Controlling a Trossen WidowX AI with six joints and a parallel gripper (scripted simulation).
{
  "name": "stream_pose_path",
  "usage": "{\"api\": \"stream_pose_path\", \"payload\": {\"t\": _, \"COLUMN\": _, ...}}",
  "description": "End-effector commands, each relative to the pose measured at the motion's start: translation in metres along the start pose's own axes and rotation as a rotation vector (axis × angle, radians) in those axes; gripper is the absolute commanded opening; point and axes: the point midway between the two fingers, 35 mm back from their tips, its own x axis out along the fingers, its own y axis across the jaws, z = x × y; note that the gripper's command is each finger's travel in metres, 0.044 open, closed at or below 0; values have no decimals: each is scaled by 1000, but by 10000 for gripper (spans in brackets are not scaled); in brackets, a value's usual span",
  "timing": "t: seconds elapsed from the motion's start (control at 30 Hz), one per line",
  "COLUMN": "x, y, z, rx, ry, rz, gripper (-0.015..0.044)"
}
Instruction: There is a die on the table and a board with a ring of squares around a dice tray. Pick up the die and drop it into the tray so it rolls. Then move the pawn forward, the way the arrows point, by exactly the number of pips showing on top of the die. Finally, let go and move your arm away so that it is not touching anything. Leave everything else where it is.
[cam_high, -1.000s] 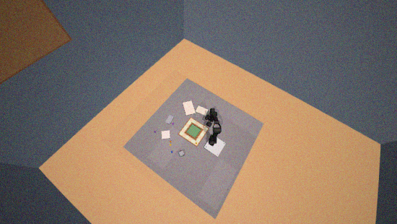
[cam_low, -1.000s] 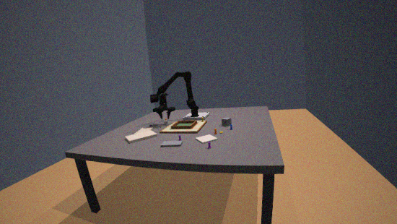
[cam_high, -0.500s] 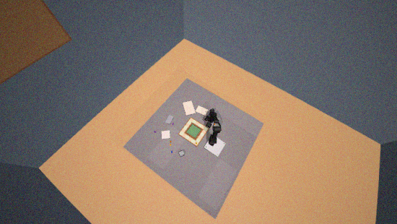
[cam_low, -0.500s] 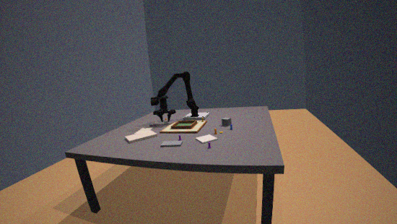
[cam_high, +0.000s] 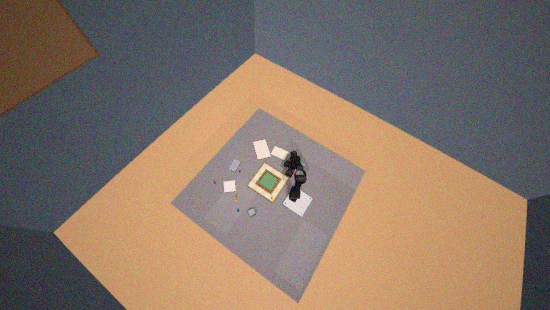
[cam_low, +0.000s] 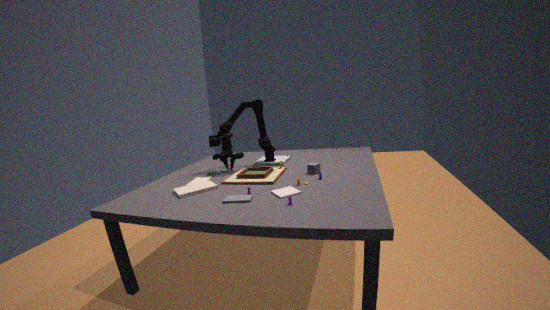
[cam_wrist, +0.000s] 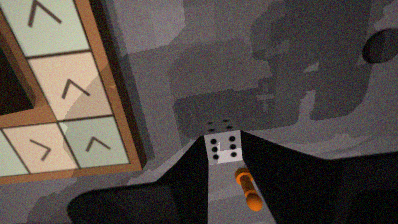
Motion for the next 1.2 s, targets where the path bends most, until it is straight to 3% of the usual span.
{"api": "stream_pose_path", "payload": {"t": 0.0, "x": 1, "y": 2, "z": 0, "rx": -3, "ry": -2, "rz": 6, "gripper": 51}}
{"api": "stream_pose_path", "payload": {"t": 0.07, "x": -2, "y": 1, "z": 1, "rx": -3, "ry": -2, "rz": 6, "gripper": 0}}
{"api": "stream_pose_path", "payload": {"t": 0.77, "x": -118, "y": -2, "z": 2, "rx": -3, "ry": -3, "rz": 6, "gripper": 0}}
{"api": "stream_pose_path", "payload": {"t": 1.17, "x": -118, "y": 13, "z": 23, "rx": 4, "ry": -5, "rz": 7, "gripper": 0}}
